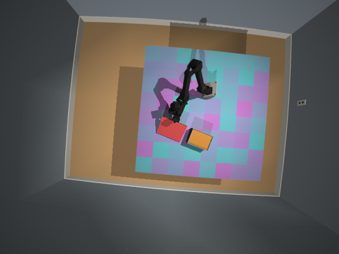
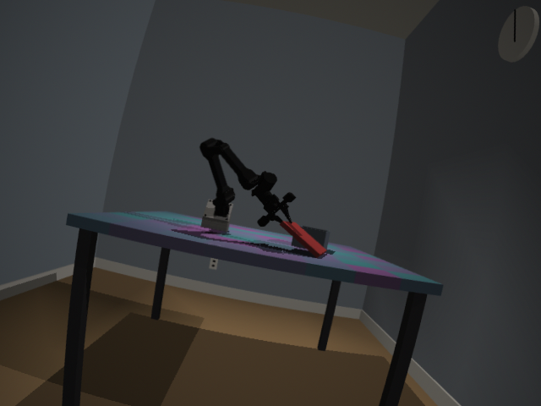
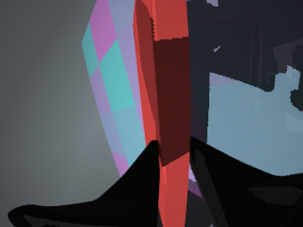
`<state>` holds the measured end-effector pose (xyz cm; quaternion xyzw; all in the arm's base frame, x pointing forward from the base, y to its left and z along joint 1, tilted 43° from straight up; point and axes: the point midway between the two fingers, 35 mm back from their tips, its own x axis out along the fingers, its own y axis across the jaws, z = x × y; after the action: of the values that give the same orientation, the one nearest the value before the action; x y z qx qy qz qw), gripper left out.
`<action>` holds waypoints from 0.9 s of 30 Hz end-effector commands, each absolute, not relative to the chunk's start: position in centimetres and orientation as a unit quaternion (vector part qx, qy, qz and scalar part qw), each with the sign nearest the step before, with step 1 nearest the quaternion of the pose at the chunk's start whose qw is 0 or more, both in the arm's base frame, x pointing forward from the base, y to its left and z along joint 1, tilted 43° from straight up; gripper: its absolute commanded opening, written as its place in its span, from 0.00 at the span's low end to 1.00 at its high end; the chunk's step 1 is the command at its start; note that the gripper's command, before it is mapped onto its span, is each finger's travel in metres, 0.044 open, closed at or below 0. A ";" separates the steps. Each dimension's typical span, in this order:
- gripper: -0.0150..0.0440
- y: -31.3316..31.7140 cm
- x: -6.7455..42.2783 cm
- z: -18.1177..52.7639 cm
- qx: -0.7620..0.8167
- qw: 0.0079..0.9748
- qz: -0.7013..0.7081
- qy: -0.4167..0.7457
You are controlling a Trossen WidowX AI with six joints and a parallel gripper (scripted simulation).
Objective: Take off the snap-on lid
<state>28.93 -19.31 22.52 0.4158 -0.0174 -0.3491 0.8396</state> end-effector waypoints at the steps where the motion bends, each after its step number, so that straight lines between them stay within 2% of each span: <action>1: 0.25 -19.9 28.6 21.0 0.415 0.834 -0.362 -0.004; 27: 0.25 -21.3 28.7 19.5 0.415 0.835 -0.363 -0.004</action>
<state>28.90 -20.92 20.67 0.4154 -0.0151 -0.3531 0.8382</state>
